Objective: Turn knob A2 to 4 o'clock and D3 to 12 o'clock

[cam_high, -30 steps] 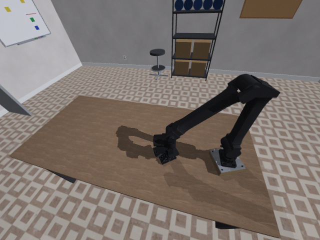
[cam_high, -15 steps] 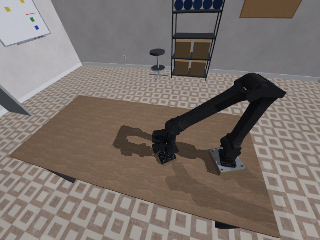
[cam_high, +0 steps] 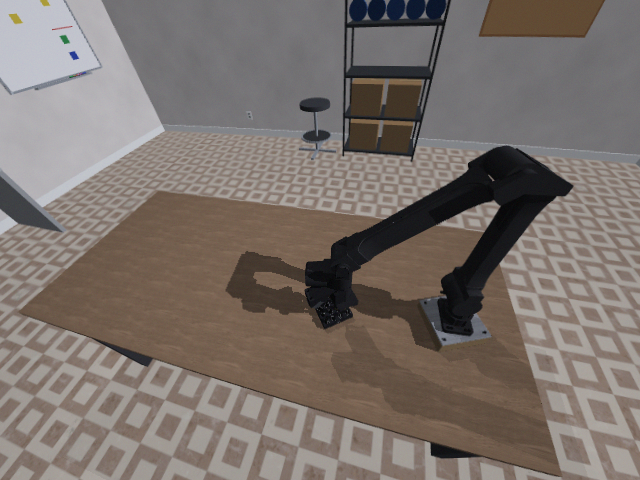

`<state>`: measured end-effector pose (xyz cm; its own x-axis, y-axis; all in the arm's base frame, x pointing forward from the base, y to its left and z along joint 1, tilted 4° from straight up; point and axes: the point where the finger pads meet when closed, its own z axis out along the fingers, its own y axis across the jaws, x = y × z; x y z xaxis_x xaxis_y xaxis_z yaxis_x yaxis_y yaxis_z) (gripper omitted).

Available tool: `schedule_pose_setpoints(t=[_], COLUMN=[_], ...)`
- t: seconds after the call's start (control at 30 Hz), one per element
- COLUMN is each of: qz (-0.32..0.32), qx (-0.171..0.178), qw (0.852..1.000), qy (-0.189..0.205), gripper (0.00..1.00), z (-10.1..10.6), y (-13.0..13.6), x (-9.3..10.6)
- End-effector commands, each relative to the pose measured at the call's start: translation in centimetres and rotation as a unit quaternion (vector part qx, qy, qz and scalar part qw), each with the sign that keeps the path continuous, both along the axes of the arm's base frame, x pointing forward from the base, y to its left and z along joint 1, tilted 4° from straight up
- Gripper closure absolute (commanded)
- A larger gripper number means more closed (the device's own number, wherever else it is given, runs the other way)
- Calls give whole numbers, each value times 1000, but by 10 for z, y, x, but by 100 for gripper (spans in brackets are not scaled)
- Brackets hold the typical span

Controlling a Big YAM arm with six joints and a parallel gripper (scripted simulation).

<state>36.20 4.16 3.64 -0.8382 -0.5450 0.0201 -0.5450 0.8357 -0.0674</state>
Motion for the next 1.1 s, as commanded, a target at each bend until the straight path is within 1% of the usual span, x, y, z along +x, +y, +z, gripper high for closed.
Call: schedule_pose_setpoints(t=[0.0,0.13,0.2,0.27,0.3,0.33,0.43,0.47,0.5,1.07], qz=[-4,-27,-30,-30,-30,-32,-33,-33,-33,-30], qx=[5,7,7,4,1,-1,-1,1,1,1], qw=[999,999,999,999,1000,999,999,999,999,999], qy=[-38,-40,-40,-24,-9,-1,-1,-10,-11,-11], gripper=[82,82,82,82,82,82,82,82,82,82], z=[33,47,48,36,26,21,21,26,27,27], y=[11,14,15,14,12,9,8,9,9,9], x=[25,22,22,20,7,0,0,3,3,3])
